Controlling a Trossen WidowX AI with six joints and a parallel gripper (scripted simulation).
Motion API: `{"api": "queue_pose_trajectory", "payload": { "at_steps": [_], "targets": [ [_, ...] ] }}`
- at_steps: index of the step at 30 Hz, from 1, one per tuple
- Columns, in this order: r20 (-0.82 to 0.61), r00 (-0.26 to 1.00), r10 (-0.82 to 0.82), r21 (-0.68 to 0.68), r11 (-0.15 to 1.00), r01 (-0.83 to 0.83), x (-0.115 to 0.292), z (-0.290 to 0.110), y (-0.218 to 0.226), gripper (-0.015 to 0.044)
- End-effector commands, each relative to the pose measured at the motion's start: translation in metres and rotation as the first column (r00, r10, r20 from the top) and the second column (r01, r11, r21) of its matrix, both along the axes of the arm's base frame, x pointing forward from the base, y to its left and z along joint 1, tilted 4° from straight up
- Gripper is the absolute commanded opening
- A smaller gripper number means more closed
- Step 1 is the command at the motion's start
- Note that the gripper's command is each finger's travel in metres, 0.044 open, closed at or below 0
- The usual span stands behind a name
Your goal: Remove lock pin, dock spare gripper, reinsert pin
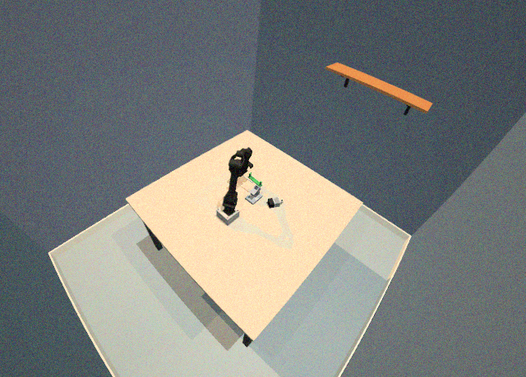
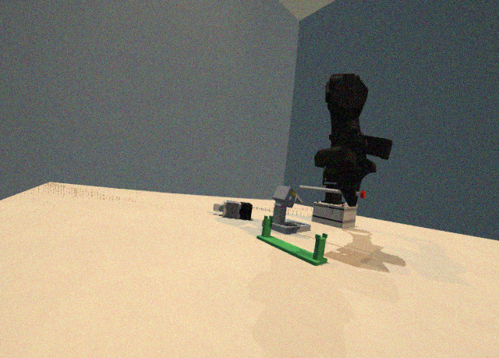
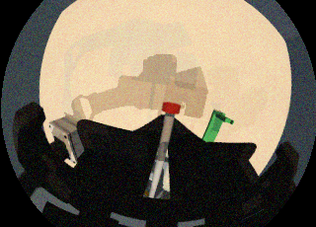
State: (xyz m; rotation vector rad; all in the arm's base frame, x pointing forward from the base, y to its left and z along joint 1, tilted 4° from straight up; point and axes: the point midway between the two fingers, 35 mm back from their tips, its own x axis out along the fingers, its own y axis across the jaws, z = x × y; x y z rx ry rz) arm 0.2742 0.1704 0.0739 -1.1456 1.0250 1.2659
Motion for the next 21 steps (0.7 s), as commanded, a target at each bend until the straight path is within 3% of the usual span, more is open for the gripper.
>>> {"api": "queue_pose_trajectory", "payload": {
  "at_steps": [1,21],
  "targets": [
    [-0.001,1.0,-0.01,0.0,1.0,0.01,0.01,0.002,0.004,0.0],
    [0.004,0.998,-0.062,0.008,0.998,0.062,0.068,0.015,0.028,0.0]
  ]
}}
